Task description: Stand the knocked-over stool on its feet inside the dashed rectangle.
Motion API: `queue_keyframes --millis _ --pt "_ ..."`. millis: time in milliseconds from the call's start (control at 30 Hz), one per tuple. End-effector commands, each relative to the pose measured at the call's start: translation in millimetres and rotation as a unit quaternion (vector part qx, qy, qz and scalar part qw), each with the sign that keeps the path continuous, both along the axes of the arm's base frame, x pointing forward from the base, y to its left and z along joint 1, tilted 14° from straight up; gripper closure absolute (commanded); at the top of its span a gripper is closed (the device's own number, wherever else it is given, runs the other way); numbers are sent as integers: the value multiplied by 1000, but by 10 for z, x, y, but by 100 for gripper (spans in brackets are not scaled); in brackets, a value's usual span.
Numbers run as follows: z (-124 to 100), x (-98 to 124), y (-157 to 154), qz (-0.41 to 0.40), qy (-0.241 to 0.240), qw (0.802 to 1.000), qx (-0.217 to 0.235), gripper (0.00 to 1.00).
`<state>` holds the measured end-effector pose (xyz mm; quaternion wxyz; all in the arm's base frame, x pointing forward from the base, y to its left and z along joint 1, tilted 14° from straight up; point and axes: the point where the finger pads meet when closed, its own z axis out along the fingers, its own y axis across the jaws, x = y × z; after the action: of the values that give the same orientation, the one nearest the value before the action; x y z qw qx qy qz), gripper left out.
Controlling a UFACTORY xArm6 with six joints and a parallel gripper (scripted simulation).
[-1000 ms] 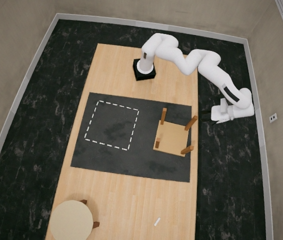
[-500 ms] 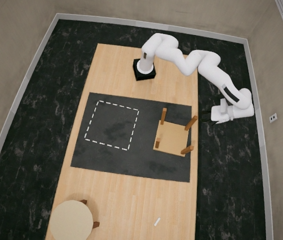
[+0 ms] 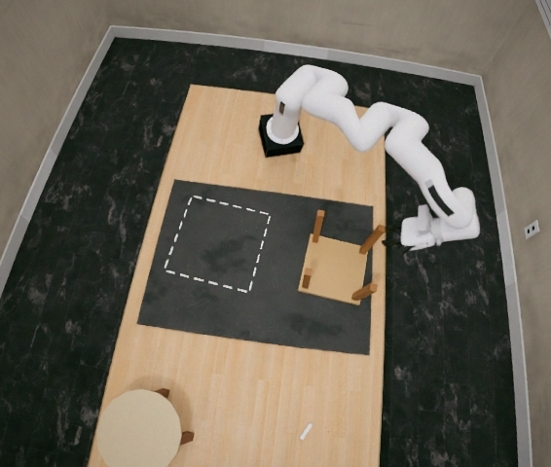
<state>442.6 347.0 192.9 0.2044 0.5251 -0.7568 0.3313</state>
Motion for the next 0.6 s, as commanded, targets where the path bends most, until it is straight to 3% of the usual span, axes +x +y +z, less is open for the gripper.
queue_keyframes --millis 0,200,567 --pt "-130 66 39 3 -5 1000 5 47" --pt "-383 133 59 3 -5 1000 5 47" --pt "-406 139 60 3 -5 1000 5 47"
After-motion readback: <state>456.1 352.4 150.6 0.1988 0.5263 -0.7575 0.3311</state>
